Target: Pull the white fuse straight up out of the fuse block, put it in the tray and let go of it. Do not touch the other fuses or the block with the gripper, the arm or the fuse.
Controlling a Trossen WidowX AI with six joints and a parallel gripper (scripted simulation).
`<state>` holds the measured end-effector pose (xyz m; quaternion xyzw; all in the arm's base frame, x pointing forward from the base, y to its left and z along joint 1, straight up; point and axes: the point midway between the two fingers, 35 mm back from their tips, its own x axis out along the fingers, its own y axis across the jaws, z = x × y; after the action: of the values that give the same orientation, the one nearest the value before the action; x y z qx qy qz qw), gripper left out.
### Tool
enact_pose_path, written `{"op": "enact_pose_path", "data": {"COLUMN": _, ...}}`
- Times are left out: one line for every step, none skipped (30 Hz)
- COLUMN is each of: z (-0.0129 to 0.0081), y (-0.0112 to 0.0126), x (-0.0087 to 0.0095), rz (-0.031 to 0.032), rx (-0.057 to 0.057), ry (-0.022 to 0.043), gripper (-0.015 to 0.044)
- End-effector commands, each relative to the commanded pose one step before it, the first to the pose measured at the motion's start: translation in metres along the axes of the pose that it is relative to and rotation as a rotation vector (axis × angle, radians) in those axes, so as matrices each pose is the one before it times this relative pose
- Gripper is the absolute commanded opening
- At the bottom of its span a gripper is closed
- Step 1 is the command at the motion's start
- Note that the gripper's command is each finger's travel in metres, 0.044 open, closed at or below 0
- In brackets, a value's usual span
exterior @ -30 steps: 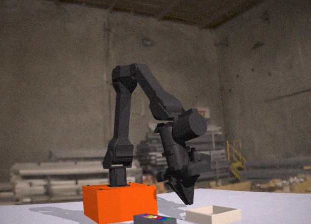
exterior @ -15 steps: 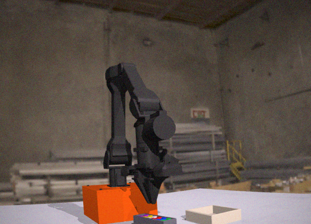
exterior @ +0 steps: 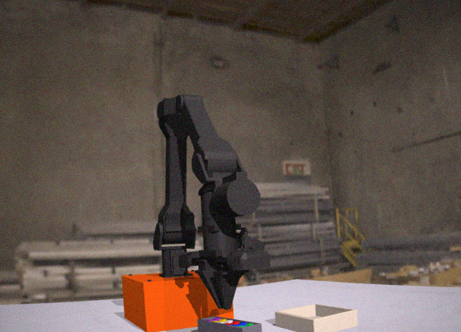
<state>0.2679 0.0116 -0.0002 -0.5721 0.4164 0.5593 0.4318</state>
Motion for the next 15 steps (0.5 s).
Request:
{"op": "enact_pose_path", "data": {"z": -0.00081, "y": -0.00022, "x": 0.00382, "rz": -0.00094, "rx": -0.0055, "ry": 0.00449, "gripper": 0.0065}}
{"op": "enact_pose_path", "data": {"z": -0.00002, "y": 0.0, "x": 0.00098, "rz": 0.00001, "rx": 0.0, "ry": 0.0, "gripper": 0.0065}}
{"op": "enact_pose_path", "data": {"z": -0.00002, "y": 0.0, "x": 0.00098, "rz": 0.00001, "rx": 0.0, "ry": 0.0, "gripper": 0.0065}}
{"op": "enact_pose_path", "data": {"z": -0.00003, "y": 0.00001, "x": 0.00098, "rz": 0.00001, "rx": 0.0, "ry": 0.0, "gripper": 0.0065}}
{"op": "enact_pose_path", "data": {"z": -0.00003, "y": 0.00002, "x": 0.00098, "rz": 0.00001, "rx": 0.0, "ry": 0.0, "gripper": 0.0065}}
{"op": "enact_pose_path", "data": {"z": -0.00003, "y": 0.00002, "x": 0.00098, "rz": 0.00001, "rx": 0.0, "ry": 0.0, "gripper": 0.0065}}
{"op": "enact_pose_path", "data": {"z": -0.00004, "y": 0.00004, "x": 0.00098, "rz": 0.00001, "rx": 0.0, "ry": 0.0, "gripper": 0.0065}}
{"op": "enact_pose_path", "data": {"z": -0.00004, "y": 0.00004, "x": 0.00098, "rz": 0.00001, "rx": 0.0, "ry": 0.0, "gripper": 0.0065}}
{"op": "enact_pose_path", "data": {"z": -0.00004, "y": 0.00004, "x": 0.00097, "rz": 0.00001, "rx": 0.0, "ry": 0.0, "gripper": 0.0065}}
{"op": "enact_pose_path", "data": {"z": -0.00004, "y": 0.00005, "x": 0.00097, "rz": 0.00001, "rx": 0.0, "ry": 0.0, "gripper": 0.0065}}
{"op": "enact_pose_path", "data": {"z": -0.00004, "y": 0.00005, "x": 0.00097, "rz": 0.00001, "rx": 0.0, "ry": 0.0, "gripper": 0.0065}}
{"op": "enact_pose_path", "data": {"z": -0.00003, "y": 0.00006, "x": 0.00097, "rz": 0.00001, "rx": 0.0, "ry": 0.0, "gripper": 0.0065}}
{"op": "enact_pose_path", "data": {"z": -0.00003, "y": 0.00006, "x": 0.00097, "rz": 0.00001, "rx": 0.0, "ry": 0.0, "gripper": 0.0065}}
{"op": "enact_pose_path", "data": {"z": -0.00003, "y": 0.00006, "x": 0.00097, "rz": 0.00001, "rx": 0.0, "ry": 0.0, "gripper": 0.0065}}
{"op": "enact_pose_path", "data": {"z": -0.00003, "y": 0.00005, "x": 0.00078, "rz": 0.00001, "rx": 0.0, "ry": 0.0, "gripper": 0.0065}}
